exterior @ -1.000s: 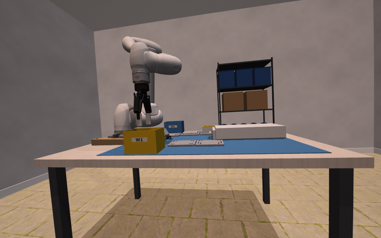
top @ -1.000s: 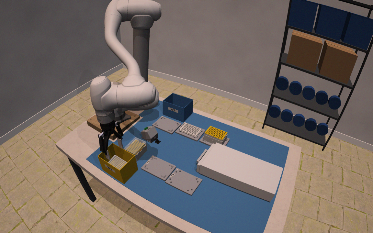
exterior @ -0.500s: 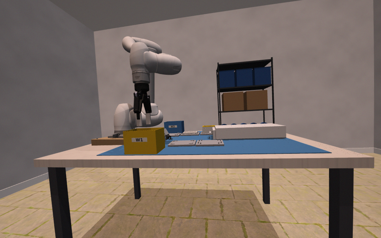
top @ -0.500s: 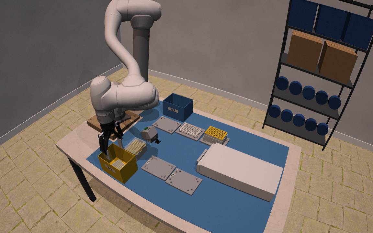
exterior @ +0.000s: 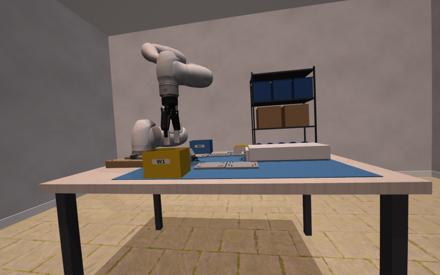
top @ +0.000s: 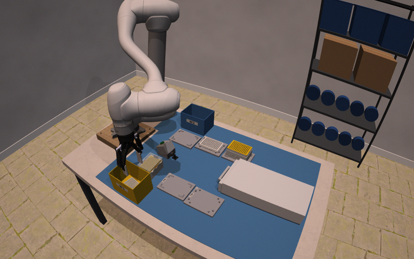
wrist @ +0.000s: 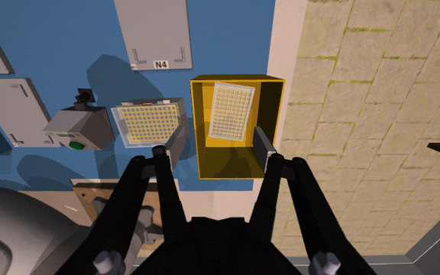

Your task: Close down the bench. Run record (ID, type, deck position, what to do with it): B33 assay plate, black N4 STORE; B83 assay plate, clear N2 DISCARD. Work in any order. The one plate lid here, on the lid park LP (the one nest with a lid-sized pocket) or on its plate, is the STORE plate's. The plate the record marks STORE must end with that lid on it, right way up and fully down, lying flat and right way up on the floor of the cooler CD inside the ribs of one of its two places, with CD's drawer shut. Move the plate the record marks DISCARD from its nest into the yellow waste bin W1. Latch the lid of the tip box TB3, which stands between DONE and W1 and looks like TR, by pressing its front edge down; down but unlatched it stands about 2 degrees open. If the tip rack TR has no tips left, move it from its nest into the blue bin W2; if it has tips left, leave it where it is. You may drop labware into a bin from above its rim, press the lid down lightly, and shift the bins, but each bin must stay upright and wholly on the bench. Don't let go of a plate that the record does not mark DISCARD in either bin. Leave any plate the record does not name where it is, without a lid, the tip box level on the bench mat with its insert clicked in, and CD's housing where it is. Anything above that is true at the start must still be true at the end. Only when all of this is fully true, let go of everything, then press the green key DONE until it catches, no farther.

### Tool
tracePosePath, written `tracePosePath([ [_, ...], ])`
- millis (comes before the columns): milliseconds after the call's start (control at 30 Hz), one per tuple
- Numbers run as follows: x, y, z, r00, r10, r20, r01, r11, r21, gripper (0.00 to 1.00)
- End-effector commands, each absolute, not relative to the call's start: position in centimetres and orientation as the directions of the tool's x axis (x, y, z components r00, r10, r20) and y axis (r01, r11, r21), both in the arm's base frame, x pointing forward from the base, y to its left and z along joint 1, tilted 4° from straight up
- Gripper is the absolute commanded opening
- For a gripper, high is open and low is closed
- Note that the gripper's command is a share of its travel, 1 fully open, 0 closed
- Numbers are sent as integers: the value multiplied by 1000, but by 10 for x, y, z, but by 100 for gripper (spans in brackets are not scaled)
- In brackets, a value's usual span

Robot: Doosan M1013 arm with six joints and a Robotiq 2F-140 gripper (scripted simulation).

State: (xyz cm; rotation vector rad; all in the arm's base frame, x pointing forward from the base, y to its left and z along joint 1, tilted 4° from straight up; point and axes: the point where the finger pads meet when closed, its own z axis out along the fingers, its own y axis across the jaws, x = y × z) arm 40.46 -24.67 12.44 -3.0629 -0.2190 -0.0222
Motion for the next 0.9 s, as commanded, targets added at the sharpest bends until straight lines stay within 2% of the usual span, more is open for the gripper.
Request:
tracePosePath([
  [0, 408, -239, 125, 990, 141, 19, 142, -987, -69, 66],
  [867, 449, -152, 135, 990, 141, 19, 142, -987, -69, 66],
])
